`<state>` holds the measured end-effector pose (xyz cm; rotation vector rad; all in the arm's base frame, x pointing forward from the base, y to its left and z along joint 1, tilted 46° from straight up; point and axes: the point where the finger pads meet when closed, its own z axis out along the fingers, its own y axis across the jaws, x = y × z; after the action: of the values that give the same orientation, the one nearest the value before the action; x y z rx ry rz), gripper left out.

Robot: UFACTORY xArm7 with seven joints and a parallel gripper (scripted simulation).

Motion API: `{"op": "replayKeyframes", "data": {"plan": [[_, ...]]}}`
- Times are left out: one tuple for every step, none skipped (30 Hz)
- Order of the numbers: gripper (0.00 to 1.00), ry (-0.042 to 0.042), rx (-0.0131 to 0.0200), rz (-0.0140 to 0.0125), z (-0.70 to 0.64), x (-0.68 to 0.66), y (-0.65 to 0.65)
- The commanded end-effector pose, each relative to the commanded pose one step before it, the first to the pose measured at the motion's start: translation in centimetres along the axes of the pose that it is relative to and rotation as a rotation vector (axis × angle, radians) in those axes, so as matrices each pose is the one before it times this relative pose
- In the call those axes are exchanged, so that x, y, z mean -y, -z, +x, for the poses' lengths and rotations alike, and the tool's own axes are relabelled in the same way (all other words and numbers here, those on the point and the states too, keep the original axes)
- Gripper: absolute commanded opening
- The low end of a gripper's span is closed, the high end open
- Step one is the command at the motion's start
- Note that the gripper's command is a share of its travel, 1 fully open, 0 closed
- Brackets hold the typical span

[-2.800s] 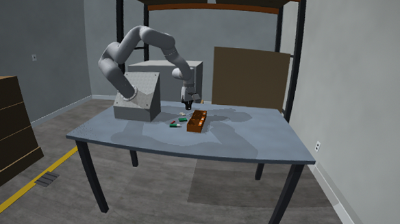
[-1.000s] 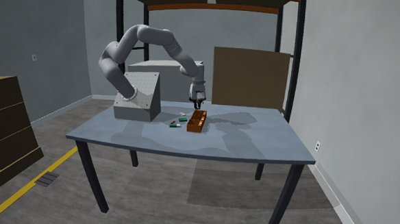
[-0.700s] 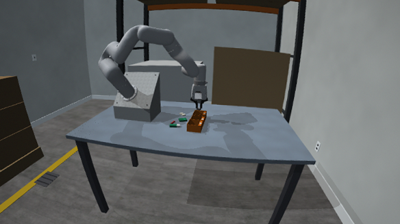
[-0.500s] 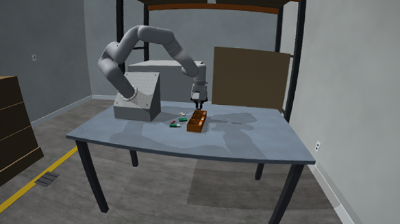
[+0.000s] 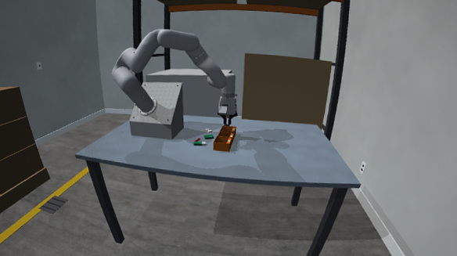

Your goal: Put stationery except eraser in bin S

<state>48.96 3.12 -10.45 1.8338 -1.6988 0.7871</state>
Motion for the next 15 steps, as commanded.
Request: {"op": "replayKeyframes", "data": {"plan": [[0.00, 0.00004, 0.00192, 0.00300, -0.084, 0.106, -0.224], [0.00, 0.00000, 0.00000, 0.00000, 0.000, 0.000, -0.200], [0.00, 0.00000, 0.00000, 0.00000, 0.001, 0.000, -0.200], [0.00, 0.00000, 0.00000, 0.00000, 0.001, 0.000, -0.200], [0.00, 0.00000, 0.00000, 0.00000, 0.001, 0.000, -0.200], [0.00, 0.00000, 0.00000, 0.00000, 0.001, 0.000, -0.200], [0.00, 0.00000, 0.00000, 0.00000, 0.001, 0.000, -0.200], [0.00, 0.00000, 0.00000, 0.00000, 0.001, 0.000, -0.200], [0.00, 0.00000, 0.00000, 0.00000, 0.001, 0.000, -0.200], [0.00, 0.00000, 0.00000, 0.00000, 0.001, 0.000, -0.200], [0.00, 0.00000, 0.00000, 0.00000, 0.001, 0.000, -0.200], [0.00, 0.00000, 0.00000, 0.00000, 0.001, 0.000, -0.200], [0.00, 0.00000, 0.00000, 0.00000, 0.001, 0.000, -0.200], [0.00, 0.00000, 0.00000, 0.00000, 0.001, 0.000, -0.200], [0.00, 0.00000, 0.00000, 0.00000, 0.001, 0.000, -0.200]]}}
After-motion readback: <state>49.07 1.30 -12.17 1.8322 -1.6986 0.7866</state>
